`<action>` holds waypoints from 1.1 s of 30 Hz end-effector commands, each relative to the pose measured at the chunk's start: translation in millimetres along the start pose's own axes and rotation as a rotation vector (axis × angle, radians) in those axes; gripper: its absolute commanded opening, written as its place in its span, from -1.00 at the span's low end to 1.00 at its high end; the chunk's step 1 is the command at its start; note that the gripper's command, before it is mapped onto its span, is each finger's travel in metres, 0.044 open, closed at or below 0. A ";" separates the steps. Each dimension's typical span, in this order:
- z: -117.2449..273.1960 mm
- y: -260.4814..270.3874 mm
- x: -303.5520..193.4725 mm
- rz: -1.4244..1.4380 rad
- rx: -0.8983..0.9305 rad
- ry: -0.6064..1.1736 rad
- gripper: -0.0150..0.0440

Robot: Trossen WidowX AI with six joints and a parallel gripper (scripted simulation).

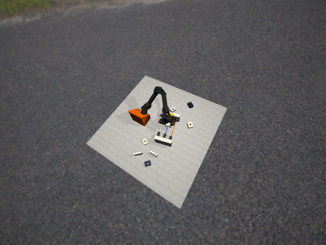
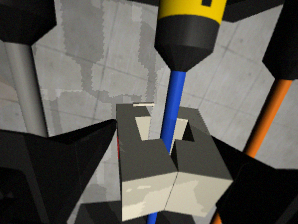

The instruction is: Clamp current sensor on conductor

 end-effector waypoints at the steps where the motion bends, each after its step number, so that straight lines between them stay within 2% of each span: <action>1: 0.3 0.0 0.2 0.000 0.000 -0.001 0.04; 6: 0.3 0.0 0.2 0.000 0.000 -0.001 0.47; 9: 0.3 0.0 0.2 0.000 0.000 -0.001 0.40; 33: 0.3 0.0 0.2 0.000 0.000 -0.001 0.40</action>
Point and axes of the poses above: the point midway between the two fingers, 35 mm back from their tips, its own z axis back along the fingers, its own y axis across the jaws, x = y × z, the point moved 8 cm from there along z, back along the fingers, and after that the axes turned 9 degrees about -z, right-handed, at the moved point
